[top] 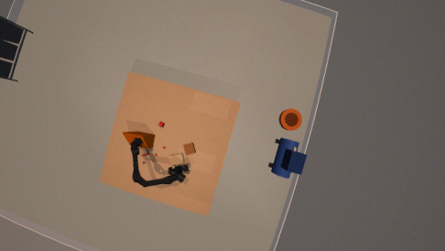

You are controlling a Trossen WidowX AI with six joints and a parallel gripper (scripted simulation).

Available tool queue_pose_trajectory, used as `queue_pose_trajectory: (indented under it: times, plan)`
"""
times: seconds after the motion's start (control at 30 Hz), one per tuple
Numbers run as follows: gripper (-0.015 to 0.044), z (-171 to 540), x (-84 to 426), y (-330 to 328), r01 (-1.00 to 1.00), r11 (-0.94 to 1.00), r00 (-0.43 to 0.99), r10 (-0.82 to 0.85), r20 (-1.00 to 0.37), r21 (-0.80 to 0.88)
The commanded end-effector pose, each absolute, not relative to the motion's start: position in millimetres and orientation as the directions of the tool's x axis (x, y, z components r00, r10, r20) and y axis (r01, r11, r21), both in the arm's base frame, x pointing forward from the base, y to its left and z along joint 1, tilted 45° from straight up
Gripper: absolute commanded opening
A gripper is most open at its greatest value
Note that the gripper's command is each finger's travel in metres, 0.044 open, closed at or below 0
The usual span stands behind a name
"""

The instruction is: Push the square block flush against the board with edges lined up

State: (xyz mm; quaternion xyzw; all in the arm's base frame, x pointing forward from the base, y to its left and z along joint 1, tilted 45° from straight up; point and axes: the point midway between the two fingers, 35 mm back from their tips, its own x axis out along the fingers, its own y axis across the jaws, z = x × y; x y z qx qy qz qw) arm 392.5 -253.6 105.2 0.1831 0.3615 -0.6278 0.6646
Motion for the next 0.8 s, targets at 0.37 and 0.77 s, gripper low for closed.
queue_pose_trajectory:
  times: [0.37,0.77]
  plan:
    - [0.0000,67,391,-293,0.961,0.155,-0.053,-0.710,-0.703,-0.229]
    - [0.0000,57,389,-282,0.961,0.156,-0.053,-0.708,-0.704,-0.229]
